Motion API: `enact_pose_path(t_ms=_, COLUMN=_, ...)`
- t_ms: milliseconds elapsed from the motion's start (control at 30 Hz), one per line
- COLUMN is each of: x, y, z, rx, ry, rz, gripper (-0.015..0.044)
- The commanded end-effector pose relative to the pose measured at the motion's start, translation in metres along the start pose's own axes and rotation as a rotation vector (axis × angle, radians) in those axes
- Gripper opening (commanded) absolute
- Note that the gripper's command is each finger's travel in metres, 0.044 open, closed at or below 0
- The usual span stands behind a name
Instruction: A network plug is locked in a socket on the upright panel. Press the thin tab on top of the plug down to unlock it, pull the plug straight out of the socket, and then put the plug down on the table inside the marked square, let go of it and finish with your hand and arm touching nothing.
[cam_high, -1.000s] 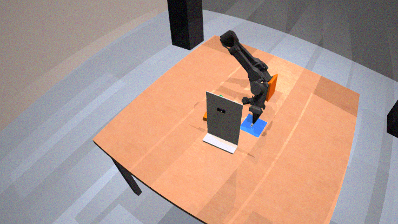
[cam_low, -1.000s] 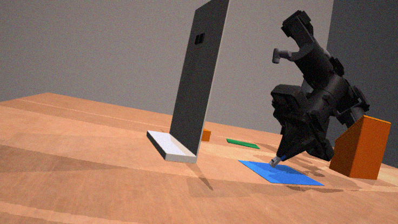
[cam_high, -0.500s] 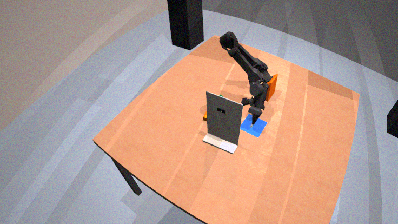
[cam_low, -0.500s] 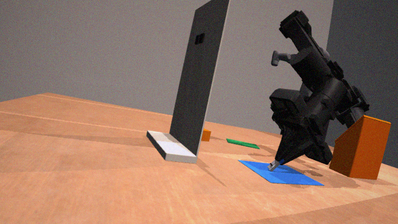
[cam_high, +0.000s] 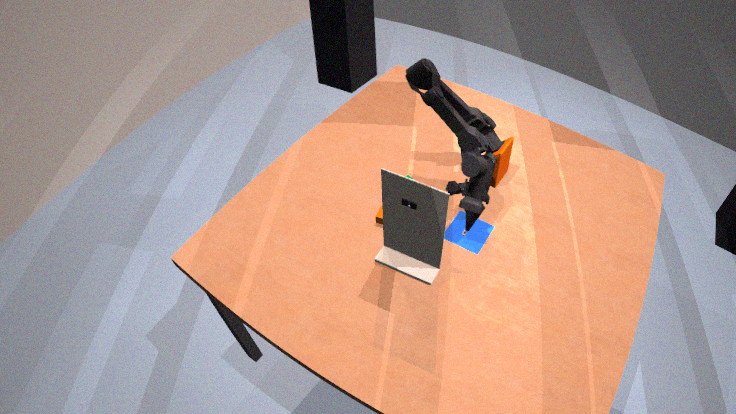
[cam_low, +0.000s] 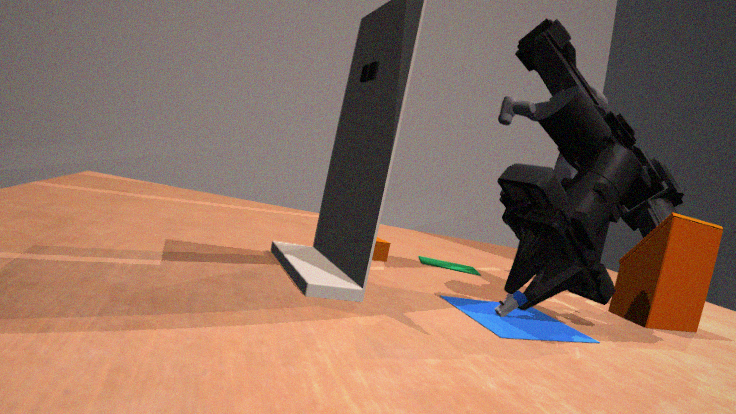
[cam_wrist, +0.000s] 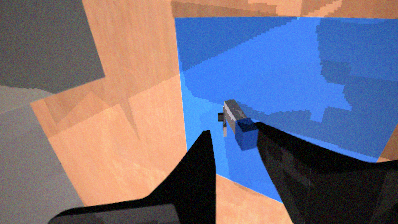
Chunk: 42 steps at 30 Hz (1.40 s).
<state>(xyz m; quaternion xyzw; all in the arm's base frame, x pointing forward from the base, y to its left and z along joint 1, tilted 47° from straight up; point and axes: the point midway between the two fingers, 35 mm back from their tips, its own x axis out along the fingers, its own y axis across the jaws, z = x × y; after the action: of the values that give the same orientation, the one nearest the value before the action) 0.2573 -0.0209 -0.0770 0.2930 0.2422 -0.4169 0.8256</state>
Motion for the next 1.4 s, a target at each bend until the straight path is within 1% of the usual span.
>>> enact_pose_path(t_ms=0, x=0.0, y=0.0, z=0.0, rx=0.001, ry=0.0, rz=-0.001, gripper=0.0156)
enact_pose_path(t_ms=1367, x=-0.032, y=0.003, z=-0.004, rx=-0.002, ry=0.01, rz=-0.003, gripper=0.0156)
